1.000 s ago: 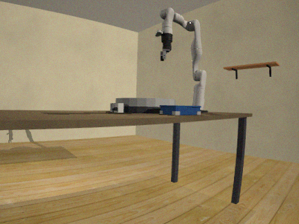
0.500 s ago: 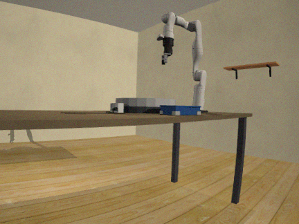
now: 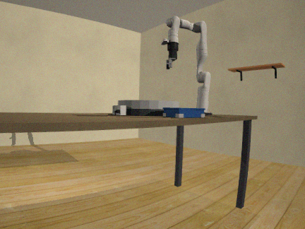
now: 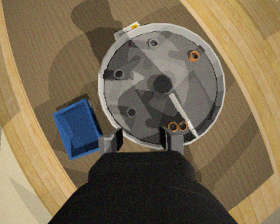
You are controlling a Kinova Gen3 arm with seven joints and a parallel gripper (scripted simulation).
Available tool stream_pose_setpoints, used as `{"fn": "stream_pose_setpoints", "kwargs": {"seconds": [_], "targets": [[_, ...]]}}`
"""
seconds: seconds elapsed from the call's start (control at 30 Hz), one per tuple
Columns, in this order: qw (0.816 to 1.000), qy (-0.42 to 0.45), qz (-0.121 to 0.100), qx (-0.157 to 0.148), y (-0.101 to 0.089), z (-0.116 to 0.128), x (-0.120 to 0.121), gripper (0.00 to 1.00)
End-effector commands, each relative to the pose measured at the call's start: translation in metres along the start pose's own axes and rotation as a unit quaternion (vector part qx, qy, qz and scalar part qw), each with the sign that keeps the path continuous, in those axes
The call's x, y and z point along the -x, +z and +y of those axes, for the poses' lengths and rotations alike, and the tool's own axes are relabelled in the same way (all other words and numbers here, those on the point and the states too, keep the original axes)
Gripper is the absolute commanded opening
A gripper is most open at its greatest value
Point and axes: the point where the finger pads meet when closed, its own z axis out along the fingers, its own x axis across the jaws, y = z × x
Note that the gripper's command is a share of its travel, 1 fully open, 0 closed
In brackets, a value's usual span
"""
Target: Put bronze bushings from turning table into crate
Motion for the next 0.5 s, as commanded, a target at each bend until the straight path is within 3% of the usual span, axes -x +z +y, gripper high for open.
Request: {"fn": "stream_pose_setpoints", "kwargs": {"seconds": [0.0,0.47], "targets": [[1.0,0.005,0.001,0.004,0.013,0.016,-0.022,1.0],[1.0,0.005,0.002,0.004,0.025,0.025,-0.036,1.0]]}}
